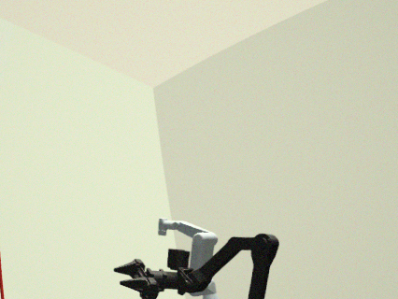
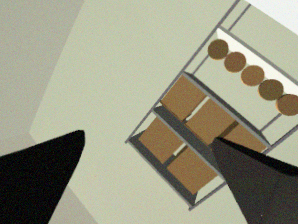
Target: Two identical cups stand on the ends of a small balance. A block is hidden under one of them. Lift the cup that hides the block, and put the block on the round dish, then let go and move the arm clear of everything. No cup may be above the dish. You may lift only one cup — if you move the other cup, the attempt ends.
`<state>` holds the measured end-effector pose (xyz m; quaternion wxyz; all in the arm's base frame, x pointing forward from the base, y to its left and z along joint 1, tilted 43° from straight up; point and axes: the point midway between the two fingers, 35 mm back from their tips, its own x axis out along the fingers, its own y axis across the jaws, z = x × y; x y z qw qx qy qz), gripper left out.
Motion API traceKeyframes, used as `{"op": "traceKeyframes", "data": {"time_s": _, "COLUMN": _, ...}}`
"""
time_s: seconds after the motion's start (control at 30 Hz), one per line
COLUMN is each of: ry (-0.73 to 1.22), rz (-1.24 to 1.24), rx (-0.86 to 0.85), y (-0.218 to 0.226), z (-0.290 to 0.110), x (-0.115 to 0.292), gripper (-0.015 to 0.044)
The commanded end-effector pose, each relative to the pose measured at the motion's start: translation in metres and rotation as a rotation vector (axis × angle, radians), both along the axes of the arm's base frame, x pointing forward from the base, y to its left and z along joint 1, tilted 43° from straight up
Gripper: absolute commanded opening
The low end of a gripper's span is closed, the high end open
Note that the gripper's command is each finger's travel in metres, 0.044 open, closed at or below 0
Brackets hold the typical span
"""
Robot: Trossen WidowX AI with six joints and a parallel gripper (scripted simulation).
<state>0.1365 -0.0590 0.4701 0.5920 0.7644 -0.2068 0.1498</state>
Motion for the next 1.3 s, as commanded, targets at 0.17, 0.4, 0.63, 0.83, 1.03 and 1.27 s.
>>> {"op": "traceKeyframes", "data": {"time_s": 0.17, "ry": -0.041, "rz": 0.048, "rx": 0.116, "y": -0.022, "z": 0.002, "x": 0.010, "gripper": 0.0440}}
{"op": "traceKeyframes", "data": {"time_s": 0.4, "ry": -0.043, "rz": 0.072, "rx": 0.204, "y": -0.038, "z": -0.003, "x": 0.023, "gripper": 0.0440}}
{"op": "traceKeyframes", "data": {"time_s": 0.63, "ry": -0.029, "rz": 0.094, "rx": 0.296, "y": -0.051, "z": -0.011, "x": 0.039, "gripper": 0.0440}}
{"op": "traceKeyframes", "data": {"time_s": 0.83, "ry": 0.001, "rz": 0.105, "rx": 0.370, "y": -0.059, "z": -0.022, "x": 0.055, "gripper": 0.0440}}
{"op": "traceKeyframes", "data": {"time_s": 1.03, "ry": 0.047, "rz": 0.109, "rx": 0.437, "y": -0.063, "z": -0.036, "x": 0.072, "gripper": 0.0440}}
{"op": "traceKeyframes", "data": {"time_s": 1.27, "ry": 0.094, "rz": 0.133, "rx": 0.490, "y": -0.060, "z": -0.049, "x": 0.089, "gripper": 0.0440}}
